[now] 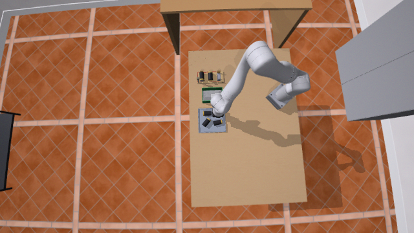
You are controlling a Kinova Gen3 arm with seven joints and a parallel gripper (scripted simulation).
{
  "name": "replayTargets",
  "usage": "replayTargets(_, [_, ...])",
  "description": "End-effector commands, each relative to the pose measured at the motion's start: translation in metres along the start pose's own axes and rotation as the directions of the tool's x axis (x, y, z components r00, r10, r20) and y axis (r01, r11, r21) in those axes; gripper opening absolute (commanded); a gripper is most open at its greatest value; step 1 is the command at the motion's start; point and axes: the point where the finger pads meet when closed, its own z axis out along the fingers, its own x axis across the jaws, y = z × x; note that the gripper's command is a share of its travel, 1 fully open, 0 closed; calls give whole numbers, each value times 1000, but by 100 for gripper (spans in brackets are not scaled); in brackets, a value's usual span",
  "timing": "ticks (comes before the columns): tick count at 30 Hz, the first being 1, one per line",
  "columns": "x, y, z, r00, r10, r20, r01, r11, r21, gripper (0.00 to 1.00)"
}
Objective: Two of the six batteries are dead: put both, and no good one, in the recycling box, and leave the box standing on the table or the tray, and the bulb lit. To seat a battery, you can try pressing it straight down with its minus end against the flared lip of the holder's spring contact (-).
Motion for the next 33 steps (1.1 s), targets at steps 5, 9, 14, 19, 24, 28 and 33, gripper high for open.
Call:
replayTargets(5, [-1, 0, -1, 1000, 0, 2, 0, 1000, 0, 57])
replayTargets(9, [-1, 0, -1, 1000, 0, 2, 0, 1000, 0, 57])
replayTargets(14, [-1, 0, -1, 1000, 0, 2, 0, 1000, 0, 57])
replayTargets(19, [-1, 0, -1, 1000, 0, 2, 0, 1000, 0, 57])
replayTargets(24, [-1, 0, 3, 1000, 0, 2, 0, 1000, 0, 57])
replayTargets(28, [-1, 0, 19, 1000, 0, 2, 0, 1000, 0, 57])
replayTargets(33, [-1, 0, 37, 1000, 0, 2, 0, 1000, 0, 57])
